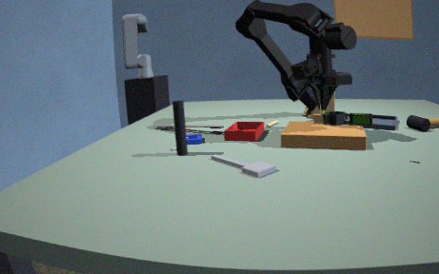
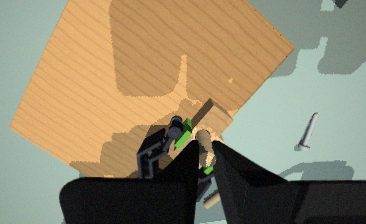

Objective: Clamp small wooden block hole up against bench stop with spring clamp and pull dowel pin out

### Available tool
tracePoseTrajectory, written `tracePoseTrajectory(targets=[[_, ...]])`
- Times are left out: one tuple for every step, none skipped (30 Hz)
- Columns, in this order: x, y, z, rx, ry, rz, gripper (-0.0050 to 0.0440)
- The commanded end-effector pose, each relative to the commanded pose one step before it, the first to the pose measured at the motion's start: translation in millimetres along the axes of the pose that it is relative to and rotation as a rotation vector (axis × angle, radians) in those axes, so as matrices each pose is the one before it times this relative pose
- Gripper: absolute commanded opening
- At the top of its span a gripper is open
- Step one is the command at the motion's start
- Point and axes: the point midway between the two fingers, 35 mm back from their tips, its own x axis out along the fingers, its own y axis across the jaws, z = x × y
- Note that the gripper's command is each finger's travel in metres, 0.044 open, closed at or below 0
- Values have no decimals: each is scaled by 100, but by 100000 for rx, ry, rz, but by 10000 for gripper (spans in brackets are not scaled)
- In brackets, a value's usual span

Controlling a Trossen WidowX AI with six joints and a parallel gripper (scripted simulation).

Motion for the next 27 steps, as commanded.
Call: tracePoseTrajectory(targets=[[-104,51,36,5310,-36,128,0],[-3,0,0,1442,0,0,0],[-2,0,0,1665,0,0,0],[-4,0,0,2724,0,0,0],[-4,0,0,2613,0,0,0],[-2,0,0,1621,0,0,0],[-2,0,0,1475,0,0,0],[-3,0,0,2408,0,0,0],[0,0,0,0,0,0,0],[0,0,0,0,0,0,0],[-3,0,0,2724,0,0,0],[-3,0,0,2507,0,0,0],[-3,0,0,2792,0,0,0],[-3,0,0,3304,0,0,0],[-3,0,0,3278,0,0,0],[-3,0,0,2612,0,0,0],[-2,0,0,2395,0,0,0],[-3,0,0,2989,0,0,0],[-3,0,0,3023,0,0,0],[-3,0,0,3132,0,0,0],[-3,0,0,3088,0,0,0],[-3,0,0,3091,0,0,0],[-3,0,0,3252,0,0,0],[-3,0,0,3319,0,0,0],[-3,0,0,3328,0,0,0],[0,0,0,0,0,0,0],[0,0,0,0,0,0,0]])
